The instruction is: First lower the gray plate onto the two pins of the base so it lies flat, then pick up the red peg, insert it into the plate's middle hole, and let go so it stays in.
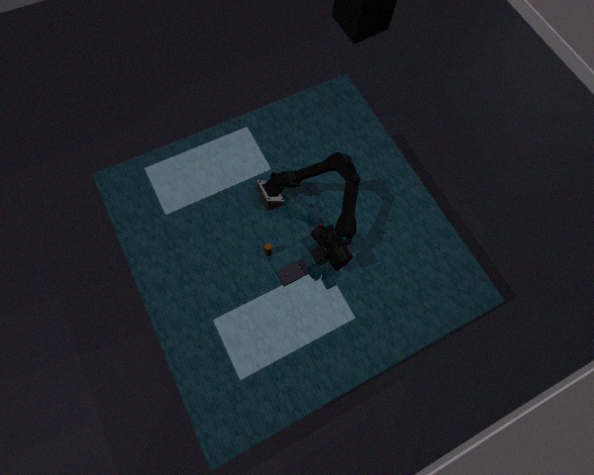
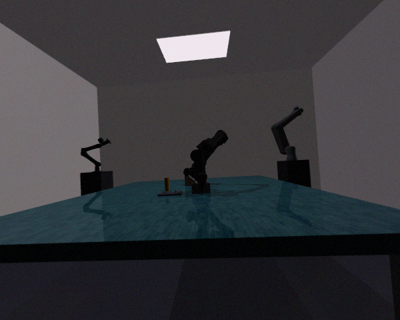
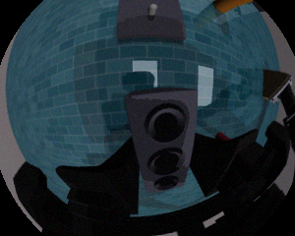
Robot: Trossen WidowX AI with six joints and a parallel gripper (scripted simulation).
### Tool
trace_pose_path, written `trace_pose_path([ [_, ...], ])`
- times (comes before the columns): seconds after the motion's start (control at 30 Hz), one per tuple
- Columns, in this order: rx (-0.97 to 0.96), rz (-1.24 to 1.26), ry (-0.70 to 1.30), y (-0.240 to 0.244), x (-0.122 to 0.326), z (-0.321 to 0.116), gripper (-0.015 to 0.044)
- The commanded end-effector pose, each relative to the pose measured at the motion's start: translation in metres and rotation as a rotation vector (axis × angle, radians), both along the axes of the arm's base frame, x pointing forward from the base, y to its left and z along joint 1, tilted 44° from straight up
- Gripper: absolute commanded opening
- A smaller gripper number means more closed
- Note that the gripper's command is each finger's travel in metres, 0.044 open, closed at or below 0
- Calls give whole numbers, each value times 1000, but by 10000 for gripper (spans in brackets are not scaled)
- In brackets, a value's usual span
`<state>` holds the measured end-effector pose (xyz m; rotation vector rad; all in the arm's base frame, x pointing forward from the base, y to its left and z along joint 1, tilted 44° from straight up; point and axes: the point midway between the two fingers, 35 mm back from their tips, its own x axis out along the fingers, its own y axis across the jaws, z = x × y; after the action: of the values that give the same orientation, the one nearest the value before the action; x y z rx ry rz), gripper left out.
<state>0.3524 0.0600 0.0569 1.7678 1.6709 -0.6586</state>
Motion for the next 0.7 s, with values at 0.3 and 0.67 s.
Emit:
trace_pose_path([
  [0.3, -2, -3, 6, -20, 4, 19, 0],
  [0.67, -6, -3, 7, -43, 5, 45, 0],
])
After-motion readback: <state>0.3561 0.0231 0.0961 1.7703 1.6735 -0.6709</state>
